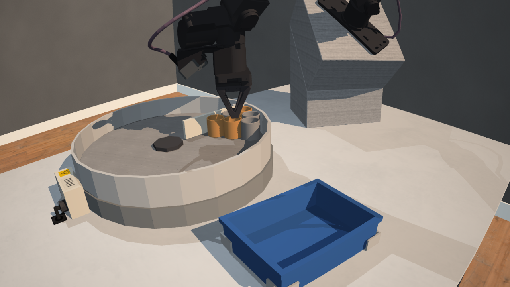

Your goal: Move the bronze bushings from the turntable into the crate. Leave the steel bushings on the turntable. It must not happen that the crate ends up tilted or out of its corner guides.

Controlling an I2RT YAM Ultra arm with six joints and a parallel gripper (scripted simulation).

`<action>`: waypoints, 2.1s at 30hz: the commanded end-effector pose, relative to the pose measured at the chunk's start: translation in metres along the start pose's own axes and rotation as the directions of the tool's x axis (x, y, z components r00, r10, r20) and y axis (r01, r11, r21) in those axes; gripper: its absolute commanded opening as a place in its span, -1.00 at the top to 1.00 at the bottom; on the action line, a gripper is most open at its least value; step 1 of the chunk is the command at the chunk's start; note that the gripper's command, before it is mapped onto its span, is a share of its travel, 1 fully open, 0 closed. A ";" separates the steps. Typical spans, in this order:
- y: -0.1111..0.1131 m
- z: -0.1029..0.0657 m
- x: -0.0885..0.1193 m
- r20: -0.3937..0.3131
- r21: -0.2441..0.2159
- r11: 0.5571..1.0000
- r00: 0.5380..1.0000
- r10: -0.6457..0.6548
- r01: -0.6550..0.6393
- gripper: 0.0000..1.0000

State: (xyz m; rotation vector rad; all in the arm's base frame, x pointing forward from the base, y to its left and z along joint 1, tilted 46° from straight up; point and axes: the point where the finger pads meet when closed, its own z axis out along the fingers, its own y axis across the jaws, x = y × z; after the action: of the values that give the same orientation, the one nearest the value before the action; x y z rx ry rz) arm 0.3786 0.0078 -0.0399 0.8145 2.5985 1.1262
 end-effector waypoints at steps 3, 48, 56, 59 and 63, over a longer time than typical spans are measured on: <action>0.004 -0.011 -0.017 0.033 -0.001 1.000 0.999 -0.005 0.006 0.70; 0.003 0.001 -0.017 0.030 0.002 1.000 1.000 -0.007 0.007 0.70; 0.002 -0.001 -0.018 0.034 0.000 1.000 0.999 -0.005 0.005 0.70; 0.002 -0.001 -0.018 0.034 0.000 1.000 0.999 -0.005 0.005 0.70; 0.002 -0.001 -0.018 0.034 0.000 1.000 0.999 -0.005 0.005 0.70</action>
State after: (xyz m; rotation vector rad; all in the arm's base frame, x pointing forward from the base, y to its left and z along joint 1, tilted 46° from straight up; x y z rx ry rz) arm 0.3841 0.0067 -0.0368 0.8150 2.5909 1.1234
